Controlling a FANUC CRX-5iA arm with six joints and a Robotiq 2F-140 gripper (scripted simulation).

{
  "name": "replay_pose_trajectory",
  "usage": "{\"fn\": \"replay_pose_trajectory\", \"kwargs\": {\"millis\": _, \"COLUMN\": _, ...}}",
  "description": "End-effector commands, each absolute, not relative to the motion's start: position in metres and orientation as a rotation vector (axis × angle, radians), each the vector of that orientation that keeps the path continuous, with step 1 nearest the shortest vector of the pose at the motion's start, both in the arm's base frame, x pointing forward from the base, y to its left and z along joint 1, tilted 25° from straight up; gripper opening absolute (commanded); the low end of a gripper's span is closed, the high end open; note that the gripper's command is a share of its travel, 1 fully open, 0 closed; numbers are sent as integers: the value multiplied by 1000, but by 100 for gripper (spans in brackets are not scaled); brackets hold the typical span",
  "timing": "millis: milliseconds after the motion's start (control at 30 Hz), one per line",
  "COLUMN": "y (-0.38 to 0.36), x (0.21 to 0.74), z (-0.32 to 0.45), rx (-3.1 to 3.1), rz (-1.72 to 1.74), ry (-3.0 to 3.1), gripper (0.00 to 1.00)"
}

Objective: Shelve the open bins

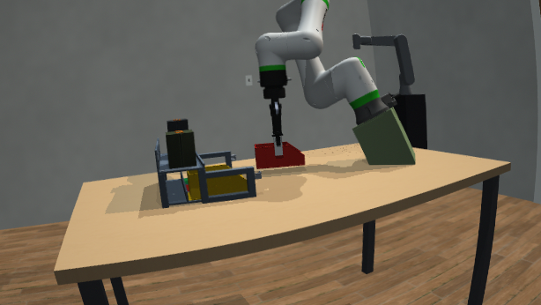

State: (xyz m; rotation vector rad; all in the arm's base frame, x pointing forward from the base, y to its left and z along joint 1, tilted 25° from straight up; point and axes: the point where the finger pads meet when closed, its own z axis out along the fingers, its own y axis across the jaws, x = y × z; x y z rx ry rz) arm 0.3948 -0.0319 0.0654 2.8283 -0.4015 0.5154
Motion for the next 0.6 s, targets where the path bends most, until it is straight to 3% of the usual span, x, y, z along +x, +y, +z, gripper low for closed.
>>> {"fn": "replay_pose_trajectory", "kwargs": {"millis": 0, "y": -24, "x": 397, "z": 64, "rx": 2829, "rz": 513, "ry": -379, "gripper": 0}}
{"fn": "replay_pose_trajectory", "kwargs": {"millis": 567, "y": 29, "x": 413, "z": 51, "rx": 2830, "rz": 490, "ry": -218, "gripper": 0}}
